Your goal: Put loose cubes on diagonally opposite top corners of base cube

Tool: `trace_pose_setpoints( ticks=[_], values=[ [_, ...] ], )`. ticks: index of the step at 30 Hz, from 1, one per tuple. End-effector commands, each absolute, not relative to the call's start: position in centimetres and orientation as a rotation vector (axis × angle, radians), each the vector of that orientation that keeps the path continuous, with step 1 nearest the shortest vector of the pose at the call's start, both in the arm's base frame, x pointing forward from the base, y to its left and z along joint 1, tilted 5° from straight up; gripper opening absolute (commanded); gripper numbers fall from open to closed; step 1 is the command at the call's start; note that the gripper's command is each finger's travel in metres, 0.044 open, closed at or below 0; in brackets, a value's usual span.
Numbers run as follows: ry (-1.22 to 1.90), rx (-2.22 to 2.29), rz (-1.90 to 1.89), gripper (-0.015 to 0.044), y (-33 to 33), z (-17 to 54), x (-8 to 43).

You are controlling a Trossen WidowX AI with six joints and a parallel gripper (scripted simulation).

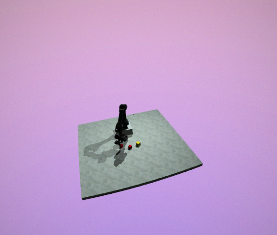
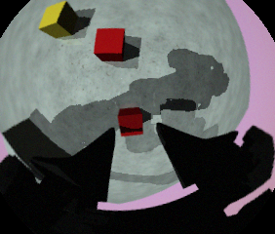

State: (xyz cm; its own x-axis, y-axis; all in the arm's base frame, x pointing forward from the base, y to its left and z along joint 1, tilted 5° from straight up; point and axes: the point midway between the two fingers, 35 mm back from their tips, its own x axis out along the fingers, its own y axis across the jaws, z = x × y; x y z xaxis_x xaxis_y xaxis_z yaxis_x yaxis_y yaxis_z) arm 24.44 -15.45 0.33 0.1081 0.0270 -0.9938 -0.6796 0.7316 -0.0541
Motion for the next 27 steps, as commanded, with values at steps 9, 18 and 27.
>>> trace_pose_setpoints(
  ticks=[9,18,27],
  values=[
    [1.394,-0.575,0.575,0.0265,-15.2,-2.2,24.2],
    [1.394,-0.575,0.575,0.016,-15.1,-2.4,24.2],
    [1.394,-0.575,0.575,0.0105,-15.3,-1.7,24.3]
  ],
)
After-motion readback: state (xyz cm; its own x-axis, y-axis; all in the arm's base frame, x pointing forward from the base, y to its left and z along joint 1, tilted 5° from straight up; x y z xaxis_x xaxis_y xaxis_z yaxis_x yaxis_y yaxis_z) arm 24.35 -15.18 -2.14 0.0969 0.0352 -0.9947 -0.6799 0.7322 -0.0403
